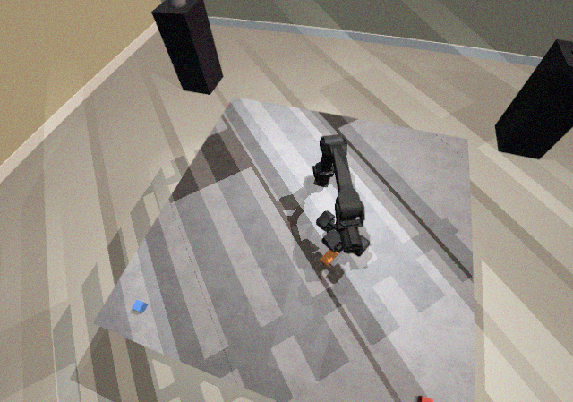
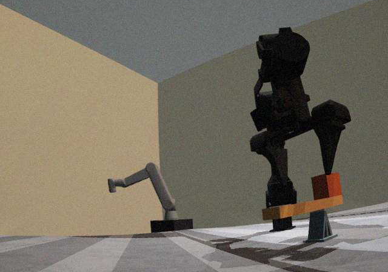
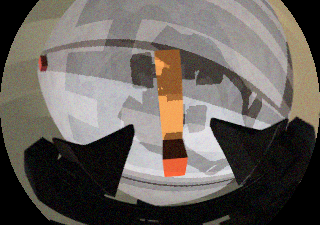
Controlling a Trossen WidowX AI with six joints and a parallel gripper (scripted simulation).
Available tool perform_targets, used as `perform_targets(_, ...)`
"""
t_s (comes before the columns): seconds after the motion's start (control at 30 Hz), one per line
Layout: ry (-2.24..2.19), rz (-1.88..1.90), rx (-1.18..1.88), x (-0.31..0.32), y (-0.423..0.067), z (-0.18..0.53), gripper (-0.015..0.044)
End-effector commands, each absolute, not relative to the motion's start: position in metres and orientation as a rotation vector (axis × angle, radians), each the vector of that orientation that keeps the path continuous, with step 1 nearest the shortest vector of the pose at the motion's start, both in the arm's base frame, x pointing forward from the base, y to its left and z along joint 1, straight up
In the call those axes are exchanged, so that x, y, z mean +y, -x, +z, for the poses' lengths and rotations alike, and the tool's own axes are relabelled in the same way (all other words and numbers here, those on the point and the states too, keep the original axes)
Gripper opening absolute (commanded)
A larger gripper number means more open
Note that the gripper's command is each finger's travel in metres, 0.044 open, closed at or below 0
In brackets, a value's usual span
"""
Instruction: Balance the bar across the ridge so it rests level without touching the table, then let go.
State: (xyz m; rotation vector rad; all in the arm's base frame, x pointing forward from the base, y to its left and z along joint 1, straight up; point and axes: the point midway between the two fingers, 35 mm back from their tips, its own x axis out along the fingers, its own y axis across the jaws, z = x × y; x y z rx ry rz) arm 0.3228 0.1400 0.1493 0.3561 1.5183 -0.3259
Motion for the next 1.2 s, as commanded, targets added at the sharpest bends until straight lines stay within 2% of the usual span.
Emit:
perform_targets(0.0, -0.36, -0.321, 1.511, 0.14, -0.322, 0.19, 0.044)
perform_targets(0.1, -0.36, -0.321, 1.511, 0.138, -0.319, 0.205, 0.044)
perform_targets(1.17, -0.36, -0.321, 1.511, 0.138, -0.319, 0.205, 0.044)
